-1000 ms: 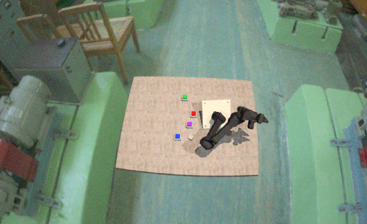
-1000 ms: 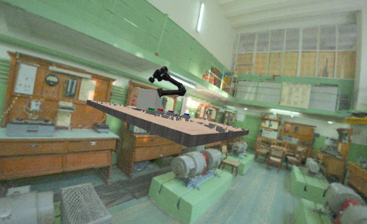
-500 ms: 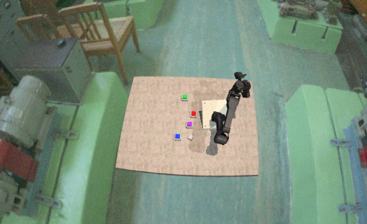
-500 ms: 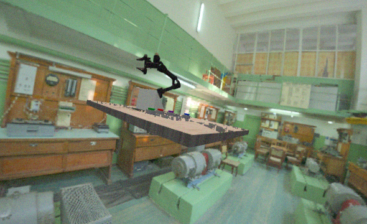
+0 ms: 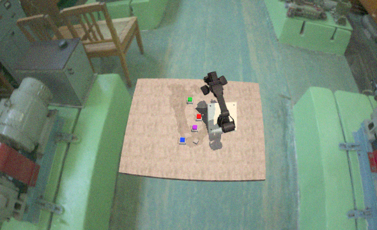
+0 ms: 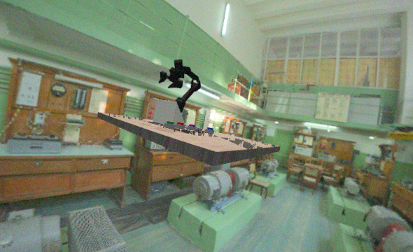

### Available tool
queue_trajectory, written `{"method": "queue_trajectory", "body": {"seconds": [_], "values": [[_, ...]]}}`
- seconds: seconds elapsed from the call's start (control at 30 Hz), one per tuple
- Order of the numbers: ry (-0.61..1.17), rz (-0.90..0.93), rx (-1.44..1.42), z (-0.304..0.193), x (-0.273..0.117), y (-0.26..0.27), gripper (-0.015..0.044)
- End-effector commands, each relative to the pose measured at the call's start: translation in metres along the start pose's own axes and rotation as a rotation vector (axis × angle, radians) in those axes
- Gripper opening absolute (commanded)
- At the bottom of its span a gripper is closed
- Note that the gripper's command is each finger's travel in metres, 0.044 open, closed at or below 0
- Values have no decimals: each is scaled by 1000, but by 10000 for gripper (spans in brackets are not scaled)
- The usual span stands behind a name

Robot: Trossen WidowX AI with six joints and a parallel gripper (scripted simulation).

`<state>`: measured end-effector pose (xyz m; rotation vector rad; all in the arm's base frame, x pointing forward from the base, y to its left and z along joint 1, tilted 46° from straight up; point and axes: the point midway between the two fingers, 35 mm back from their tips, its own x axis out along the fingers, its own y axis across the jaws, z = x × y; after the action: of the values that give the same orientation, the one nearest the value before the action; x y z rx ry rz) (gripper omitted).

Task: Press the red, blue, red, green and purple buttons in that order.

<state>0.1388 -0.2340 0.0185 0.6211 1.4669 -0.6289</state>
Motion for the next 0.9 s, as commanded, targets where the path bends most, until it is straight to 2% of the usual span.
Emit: {"method": "queue_trajectory", "body": {"seconds": [0.0,0.23,0.47,0.67,0.87], "values": [[183,229,-390,-25,18,71,400],[467,672,-933,-95,21,170,400],[477,690,-950,-98,20,173,400],[477,692,-950,-136,61,193,243],[477,692,-950,-138,63,194,85]]}}
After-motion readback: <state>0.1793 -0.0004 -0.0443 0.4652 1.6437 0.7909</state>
